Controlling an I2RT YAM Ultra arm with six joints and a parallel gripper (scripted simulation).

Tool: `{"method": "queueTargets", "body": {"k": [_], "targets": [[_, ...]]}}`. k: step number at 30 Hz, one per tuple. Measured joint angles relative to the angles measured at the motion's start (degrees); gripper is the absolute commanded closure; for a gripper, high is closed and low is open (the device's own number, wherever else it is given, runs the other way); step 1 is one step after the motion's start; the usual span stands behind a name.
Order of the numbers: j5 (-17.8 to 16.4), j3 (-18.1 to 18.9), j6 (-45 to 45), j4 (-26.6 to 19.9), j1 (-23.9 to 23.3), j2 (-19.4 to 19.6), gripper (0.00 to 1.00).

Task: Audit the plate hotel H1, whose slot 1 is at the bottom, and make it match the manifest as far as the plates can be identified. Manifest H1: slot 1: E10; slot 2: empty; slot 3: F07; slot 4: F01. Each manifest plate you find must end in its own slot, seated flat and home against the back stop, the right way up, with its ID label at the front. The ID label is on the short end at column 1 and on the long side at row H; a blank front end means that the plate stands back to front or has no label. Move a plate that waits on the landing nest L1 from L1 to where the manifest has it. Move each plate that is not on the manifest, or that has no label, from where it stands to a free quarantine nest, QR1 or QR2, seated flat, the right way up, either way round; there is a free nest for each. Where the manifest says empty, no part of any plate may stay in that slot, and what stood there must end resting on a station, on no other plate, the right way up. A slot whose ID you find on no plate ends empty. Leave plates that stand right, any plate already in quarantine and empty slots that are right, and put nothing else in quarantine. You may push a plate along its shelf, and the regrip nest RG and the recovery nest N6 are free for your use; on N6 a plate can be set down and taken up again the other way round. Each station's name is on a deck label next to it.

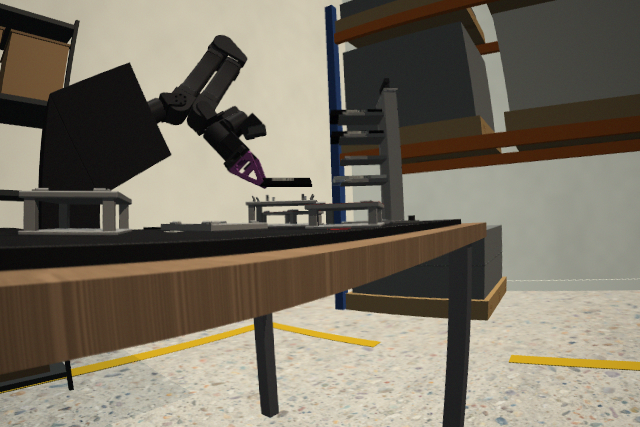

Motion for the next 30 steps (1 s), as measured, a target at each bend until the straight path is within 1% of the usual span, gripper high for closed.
{"method": "queueTargets", "body": {"k": [30], "targets": [[1.9, 0.2, -0.1, 10.3, 2.0, 10.8, 0.14]]}}
